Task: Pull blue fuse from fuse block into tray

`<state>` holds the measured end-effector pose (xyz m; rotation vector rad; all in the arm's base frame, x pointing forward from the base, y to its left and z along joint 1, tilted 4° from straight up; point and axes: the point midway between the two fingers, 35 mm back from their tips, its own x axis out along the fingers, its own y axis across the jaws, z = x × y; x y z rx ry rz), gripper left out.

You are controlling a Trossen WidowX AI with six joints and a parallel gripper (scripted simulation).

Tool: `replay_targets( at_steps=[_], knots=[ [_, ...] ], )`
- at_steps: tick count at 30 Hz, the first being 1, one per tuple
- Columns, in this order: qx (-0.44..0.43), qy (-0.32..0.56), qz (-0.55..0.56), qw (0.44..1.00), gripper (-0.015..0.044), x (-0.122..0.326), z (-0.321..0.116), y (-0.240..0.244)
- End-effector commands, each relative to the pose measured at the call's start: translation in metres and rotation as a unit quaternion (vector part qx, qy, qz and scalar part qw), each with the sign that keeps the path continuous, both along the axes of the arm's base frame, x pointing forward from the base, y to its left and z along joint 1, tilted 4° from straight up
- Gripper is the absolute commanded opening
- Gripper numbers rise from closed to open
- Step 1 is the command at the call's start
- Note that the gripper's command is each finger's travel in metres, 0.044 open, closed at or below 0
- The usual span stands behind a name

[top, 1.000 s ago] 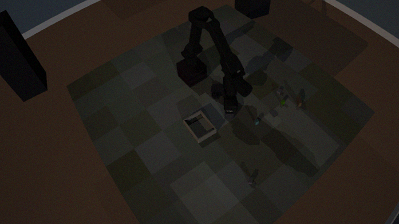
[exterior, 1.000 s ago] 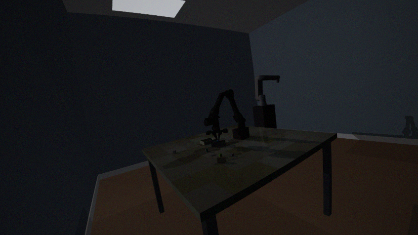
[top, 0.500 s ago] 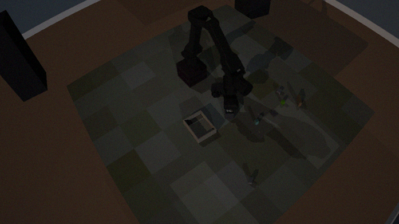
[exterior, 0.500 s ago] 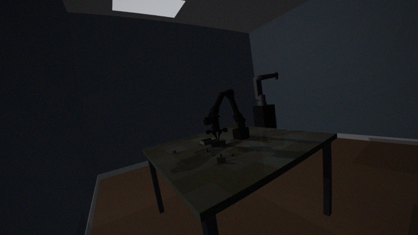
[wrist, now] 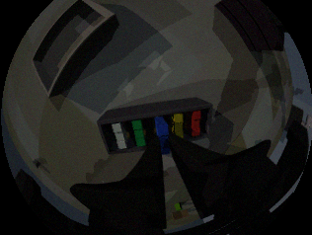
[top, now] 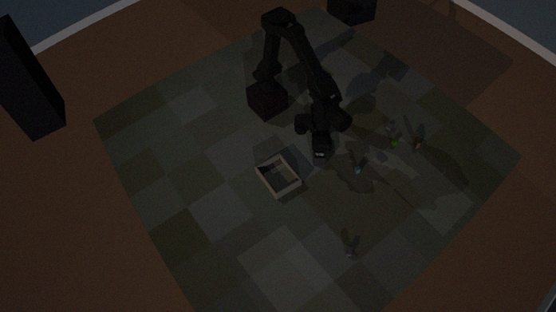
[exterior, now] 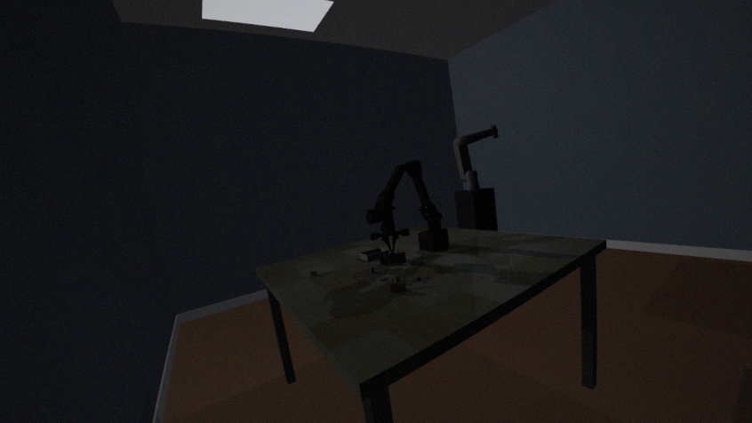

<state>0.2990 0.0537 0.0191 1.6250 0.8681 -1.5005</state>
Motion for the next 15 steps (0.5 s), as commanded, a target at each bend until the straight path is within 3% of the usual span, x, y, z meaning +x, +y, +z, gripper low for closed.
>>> replay_targets(
  at_steps=[1, 15],
  knots=[
    [-0.001, -0.004, -0.001, 1.0, 0.0, 0.0005, 0.0052, -0.0003],
    [-0.001, -0.004, -0.001, 1.0, 0.0, -0.0004, 0.0119, -0.0004]
  ],
)
